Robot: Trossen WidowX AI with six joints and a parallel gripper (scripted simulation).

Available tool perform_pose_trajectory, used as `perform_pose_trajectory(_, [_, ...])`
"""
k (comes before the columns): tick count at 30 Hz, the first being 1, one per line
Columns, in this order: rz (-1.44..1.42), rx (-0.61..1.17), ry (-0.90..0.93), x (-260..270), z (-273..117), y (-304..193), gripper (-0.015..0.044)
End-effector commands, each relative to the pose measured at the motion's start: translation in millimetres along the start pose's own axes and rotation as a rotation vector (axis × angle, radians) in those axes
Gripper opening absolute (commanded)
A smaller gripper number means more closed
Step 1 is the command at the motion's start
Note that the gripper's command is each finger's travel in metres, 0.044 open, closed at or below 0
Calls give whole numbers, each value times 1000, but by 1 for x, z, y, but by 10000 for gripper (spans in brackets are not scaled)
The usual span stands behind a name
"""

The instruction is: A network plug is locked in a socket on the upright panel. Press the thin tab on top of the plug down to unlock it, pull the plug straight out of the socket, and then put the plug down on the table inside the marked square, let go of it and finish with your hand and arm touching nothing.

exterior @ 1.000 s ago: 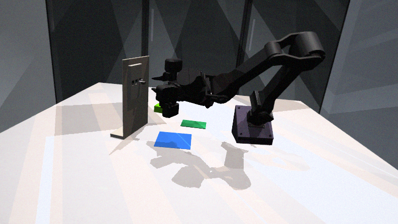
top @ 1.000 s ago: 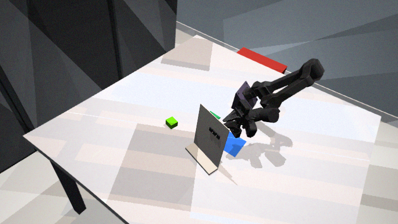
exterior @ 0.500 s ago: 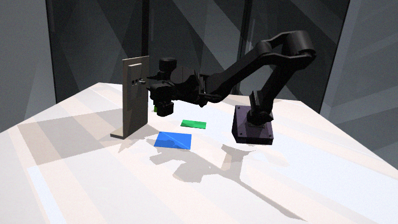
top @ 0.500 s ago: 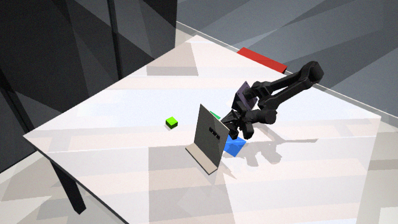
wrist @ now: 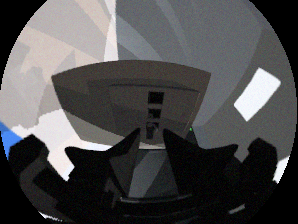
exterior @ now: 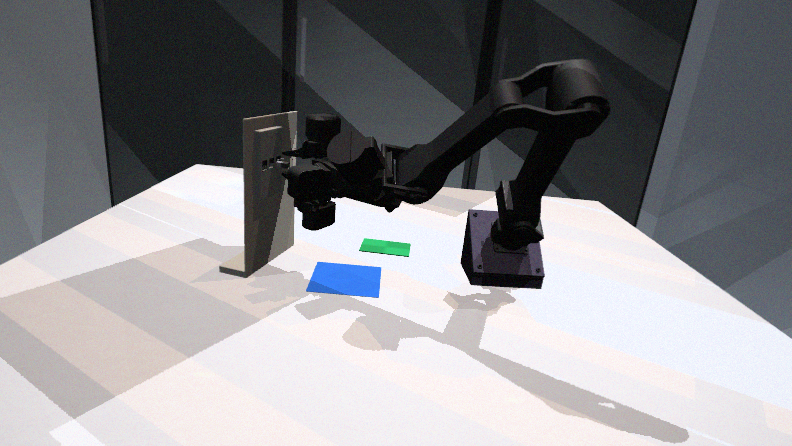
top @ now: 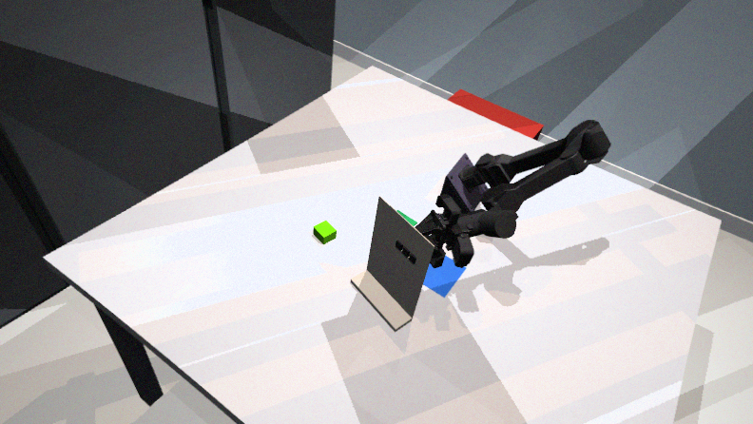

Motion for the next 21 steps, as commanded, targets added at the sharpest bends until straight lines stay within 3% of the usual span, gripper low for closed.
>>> perform_pose_trajectory(1, [-5, -2, 4, 2, 5, 1, 156])
perform_pose_trajectory(4, [-5, -2, 4, 2, 5, 1, 77])
perform_pose_trajectory(15, [-5, -2, 4, 2, 5, 1, 4])
perform_pose_trajectory(21, [-5, -2, 4, 2, 3, 0, 0])
Point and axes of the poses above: the point midway between the two fingers, 35 mm back from their tips, its own z axis out along the fingers, its own x axis across the jaws, y = z × x, the point moved 1 cm from there along -z, back along the fingers, and after that the axes turned 6 degrees about -z, right-handed, at the moved point
